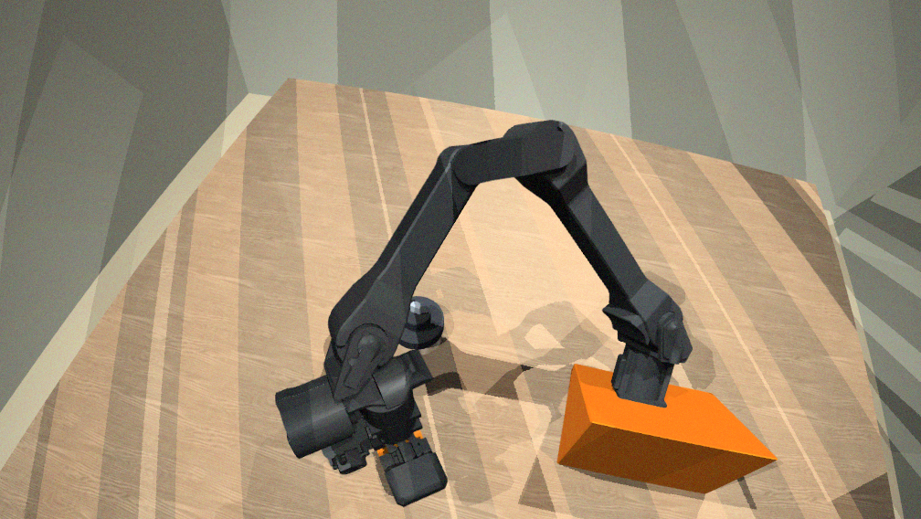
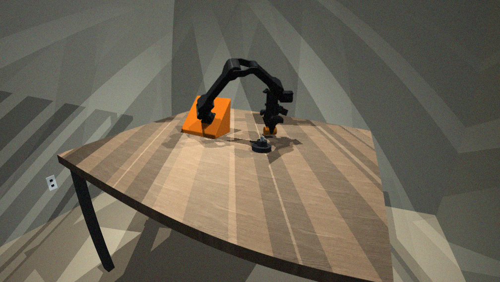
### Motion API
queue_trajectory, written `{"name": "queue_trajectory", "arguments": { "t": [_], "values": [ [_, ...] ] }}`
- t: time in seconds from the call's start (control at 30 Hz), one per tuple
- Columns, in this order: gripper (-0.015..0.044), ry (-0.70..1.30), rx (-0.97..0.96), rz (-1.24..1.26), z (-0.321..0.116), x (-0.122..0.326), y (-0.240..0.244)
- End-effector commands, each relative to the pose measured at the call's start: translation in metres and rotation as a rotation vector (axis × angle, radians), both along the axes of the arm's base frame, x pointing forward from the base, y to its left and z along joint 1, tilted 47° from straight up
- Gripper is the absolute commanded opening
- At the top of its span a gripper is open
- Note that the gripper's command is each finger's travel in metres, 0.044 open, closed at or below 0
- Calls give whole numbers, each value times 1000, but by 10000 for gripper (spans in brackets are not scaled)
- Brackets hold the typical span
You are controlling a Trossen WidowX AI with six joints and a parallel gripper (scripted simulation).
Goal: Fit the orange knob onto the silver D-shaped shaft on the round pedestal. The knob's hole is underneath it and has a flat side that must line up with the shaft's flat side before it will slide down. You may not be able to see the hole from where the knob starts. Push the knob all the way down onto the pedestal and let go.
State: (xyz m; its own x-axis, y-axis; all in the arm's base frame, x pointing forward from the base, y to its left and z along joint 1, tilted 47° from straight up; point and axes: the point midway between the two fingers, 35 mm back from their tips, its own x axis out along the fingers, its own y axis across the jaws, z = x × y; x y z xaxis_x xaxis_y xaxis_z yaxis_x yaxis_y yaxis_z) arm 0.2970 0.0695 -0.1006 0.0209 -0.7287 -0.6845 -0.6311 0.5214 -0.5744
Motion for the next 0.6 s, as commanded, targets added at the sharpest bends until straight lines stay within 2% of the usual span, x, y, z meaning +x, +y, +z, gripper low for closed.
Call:
{"name": "queue_trajectory", "arguments": {
  "t": [0.0, 0.17, 0.57],
  "values": [
    [181, -47, 5, -43, 0, 0, 2],
    [181, -62, 5, -58, 0, 0, 2],
    [181, -350, 14, -329, 0, 0, 2]
  ]
}}
